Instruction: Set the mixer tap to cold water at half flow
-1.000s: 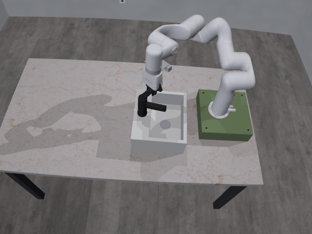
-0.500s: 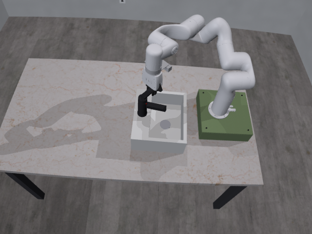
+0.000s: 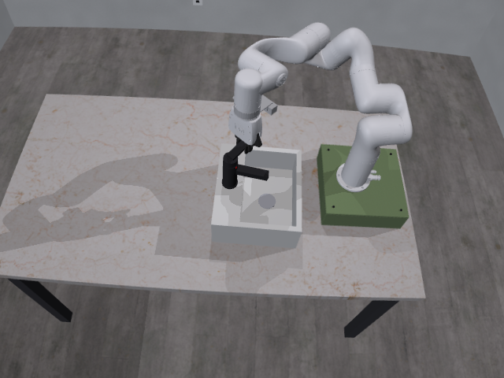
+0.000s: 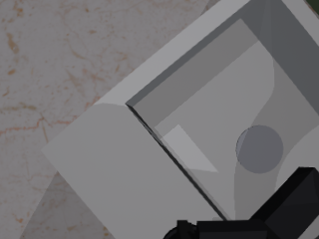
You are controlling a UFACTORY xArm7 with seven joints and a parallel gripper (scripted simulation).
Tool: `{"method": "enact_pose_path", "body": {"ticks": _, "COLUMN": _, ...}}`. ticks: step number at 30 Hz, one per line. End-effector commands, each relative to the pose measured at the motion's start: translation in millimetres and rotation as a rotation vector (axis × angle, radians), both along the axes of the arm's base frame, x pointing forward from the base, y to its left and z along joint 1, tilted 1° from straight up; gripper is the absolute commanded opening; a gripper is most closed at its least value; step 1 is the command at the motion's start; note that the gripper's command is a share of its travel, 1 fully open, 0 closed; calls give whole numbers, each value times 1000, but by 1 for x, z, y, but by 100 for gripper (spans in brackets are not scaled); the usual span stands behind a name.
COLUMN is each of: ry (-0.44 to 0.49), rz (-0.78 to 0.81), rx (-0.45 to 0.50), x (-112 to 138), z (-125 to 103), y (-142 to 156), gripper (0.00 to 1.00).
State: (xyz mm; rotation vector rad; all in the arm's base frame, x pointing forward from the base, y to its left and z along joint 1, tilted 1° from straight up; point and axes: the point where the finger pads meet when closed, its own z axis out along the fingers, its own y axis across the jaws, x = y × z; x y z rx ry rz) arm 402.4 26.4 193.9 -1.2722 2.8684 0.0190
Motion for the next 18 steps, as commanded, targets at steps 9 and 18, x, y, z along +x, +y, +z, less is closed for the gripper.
{"method": "enact_pose_path", "body": {"ticks": 9, "ry": -5, "rz": 0, "rx": 2, "x": 1, "z": 2, "y": 1, "gripper": 67}}
{"method": "enact_pose_path", "body": {"ticks": 18, "ry": -5, "rz": 0, "rx": 2, "x": 1, "z": 2, "y": 1, "gripper": 67}}
